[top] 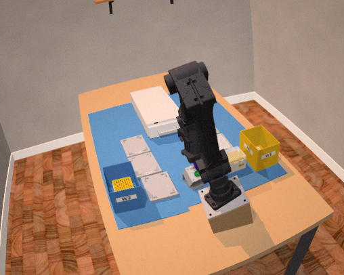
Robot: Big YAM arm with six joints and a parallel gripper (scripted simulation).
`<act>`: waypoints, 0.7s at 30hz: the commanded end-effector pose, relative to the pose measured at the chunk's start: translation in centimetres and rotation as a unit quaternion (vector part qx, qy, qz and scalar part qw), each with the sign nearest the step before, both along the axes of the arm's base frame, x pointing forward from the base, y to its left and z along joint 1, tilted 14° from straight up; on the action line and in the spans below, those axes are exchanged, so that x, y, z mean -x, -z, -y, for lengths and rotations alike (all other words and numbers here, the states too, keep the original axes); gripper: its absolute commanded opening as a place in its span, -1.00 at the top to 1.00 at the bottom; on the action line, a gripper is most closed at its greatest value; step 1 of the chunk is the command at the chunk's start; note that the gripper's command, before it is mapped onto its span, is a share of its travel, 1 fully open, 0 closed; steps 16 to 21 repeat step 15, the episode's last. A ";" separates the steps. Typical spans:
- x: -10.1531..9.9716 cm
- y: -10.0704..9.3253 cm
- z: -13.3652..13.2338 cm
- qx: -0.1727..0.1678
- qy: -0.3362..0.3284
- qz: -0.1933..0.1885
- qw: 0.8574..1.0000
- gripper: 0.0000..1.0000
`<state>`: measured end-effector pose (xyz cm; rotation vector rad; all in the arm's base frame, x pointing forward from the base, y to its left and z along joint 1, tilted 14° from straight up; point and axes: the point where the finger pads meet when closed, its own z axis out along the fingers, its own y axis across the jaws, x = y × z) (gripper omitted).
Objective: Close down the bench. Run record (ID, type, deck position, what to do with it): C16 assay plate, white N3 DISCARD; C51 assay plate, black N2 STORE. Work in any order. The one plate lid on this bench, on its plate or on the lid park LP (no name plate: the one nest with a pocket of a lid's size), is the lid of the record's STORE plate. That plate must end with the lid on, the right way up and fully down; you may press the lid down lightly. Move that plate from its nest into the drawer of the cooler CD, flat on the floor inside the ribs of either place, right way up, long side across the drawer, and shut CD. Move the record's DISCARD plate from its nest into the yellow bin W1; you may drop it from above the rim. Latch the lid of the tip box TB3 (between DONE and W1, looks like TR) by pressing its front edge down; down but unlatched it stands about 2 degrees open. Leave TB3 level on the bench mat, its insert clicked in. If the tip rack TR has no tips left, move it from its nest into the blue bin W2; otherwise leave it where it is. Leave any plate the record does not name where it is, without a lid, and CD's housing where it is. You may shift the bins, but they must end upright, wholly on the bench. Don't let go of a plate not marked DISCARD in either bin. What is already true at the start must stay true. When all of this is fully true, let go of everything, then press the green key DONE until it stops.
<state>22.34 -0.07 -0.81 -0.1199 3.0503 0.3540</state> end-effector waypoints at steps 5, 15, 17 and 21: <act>-0.4 0.4 -0.2 0.000 0.001 0.004 1.000 1.00; -0.8 0.9 -0.3 0.001 0.000 0.007 1.000 1.00; -0.8 0.9 -0.3 0.001 0.000 0.007 1.000 1.00; -0.8 0.9 -0.3 0.001 0.000 0.007 1.000 1.00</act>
